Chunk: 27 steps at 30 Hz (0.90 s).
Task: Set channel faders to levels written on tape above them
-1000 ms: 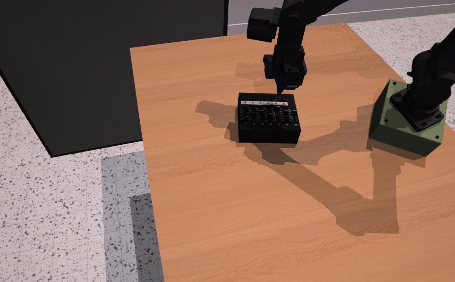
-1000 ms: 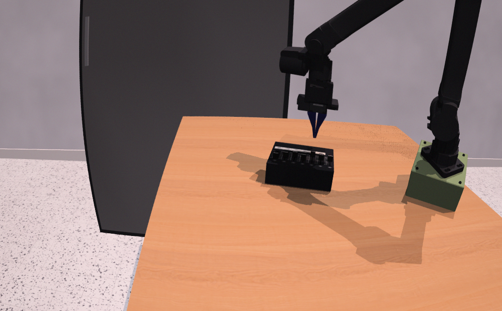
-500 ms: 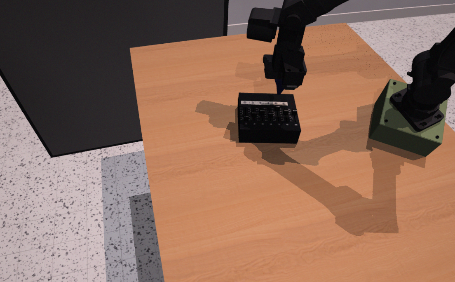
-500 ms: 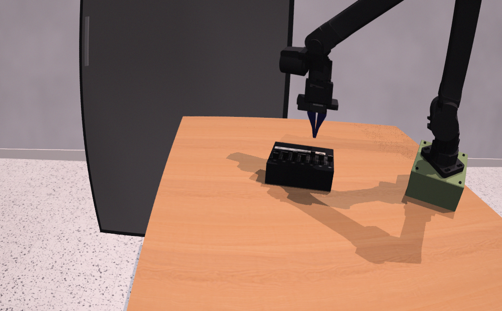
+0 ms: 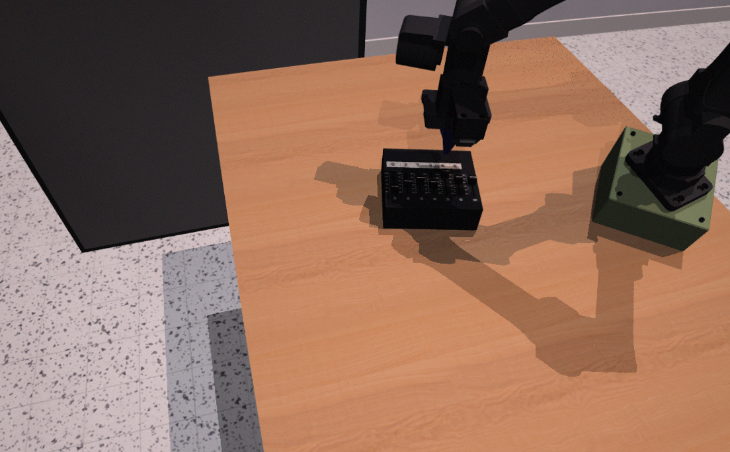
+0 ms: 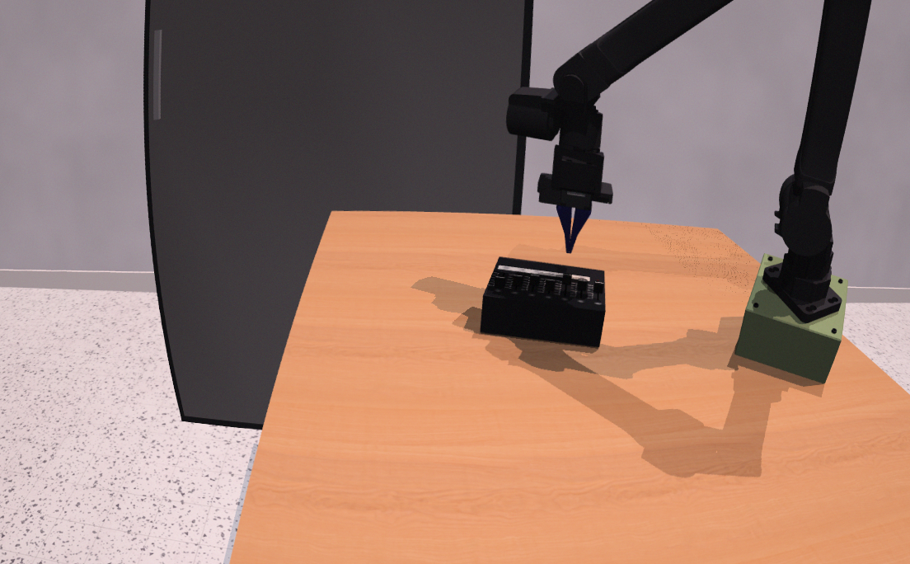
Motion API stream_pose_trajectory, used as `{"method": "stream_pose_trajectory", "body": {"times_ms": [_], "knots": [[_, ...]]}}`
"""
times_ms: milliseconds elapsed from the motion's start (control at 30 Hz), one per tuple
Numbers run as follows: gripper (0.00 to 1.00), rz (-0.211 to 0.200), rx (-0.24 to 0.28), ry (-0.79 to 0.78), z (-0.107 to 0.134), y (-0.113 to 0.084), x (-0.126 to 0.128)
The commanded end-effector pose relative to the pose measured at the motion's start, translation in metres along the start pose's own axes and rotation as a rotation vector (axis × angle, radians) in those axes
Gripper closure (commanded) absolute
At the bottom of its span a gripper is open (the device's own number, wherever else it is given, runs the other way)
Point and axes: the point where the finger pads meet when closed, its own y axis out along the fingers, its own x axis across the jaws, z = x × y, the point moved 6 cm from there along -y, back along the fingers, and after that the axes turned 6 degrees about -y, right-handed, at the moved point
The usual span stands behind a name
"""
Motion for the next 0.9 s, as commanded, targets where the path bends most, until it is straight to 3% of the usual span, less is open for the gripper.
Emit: {"method": "stream_pose_trajectory", "body": {"times_ms": [0,867], "knots": [[1.00,-0.002,-0.006,-0.001,-0.002,0.006,-0.004],[1.00,-0.009,-0.008,0.001,-0.002,0.022,-0.001]]}}
